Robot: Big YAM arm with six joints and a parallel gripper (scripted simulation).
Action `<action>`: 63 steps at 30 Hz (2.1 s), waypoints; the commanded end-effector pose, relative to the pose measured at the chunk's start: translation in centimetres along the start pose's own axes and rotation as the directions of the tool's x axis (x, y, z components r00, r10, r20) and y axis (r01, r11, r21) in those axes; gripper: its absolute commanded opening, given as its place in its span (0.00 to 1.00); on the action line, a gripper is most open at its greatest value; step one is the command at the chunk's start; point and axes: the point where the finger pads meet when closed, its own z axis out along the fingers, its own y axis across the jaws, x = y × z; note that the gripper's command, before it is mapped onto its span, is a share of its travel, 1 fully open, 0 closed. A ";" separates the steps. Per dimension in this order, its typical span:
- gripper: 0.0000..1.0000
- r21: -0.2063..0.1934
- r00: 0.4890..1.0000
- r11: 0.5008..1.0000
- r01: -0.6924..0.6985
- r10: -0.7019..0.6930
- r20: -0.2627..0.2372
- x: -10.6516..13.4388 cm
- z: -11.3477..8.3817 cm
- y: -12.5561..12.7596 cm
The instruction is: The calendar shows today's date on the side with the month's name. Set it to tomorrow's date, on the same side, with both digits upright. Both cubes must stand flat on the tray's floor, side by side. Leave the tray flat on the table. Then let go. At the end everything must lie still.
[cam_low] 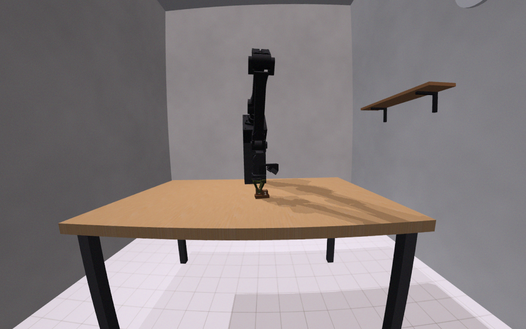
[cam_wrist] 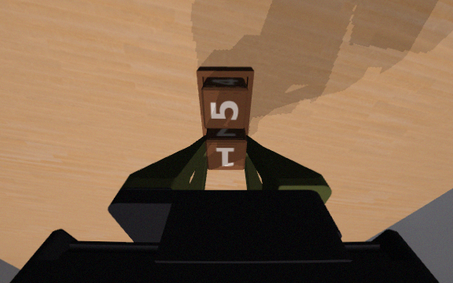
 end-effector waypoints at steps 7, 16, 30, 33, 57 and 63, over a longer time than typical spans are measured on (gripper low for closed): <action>0.26 -0.001 1.000 1.000 -0.005 0.005 0.007 -0.5 -0.6 0.3; 0.26 -0.003 1.000 1.000 -0.005 0.005 0.007 -0.5 -0.6 0.6; 0.26 -0.007 1.000 1.000 -0.005 0.005 0.007 -0.5 -0.6 0.9; 0.26 -0.007 1.000 1.000 -0.005 0.005 0.007 -0.5 -0.6 0.9; 0.26 0.014 1.000 1.000 -0.005 0.005 0.006 -0.5 0.2 -0.3; 0.26 -0.007 1.000 1.000 -0.005 0.005 0.007 -0.5 0.5 0.7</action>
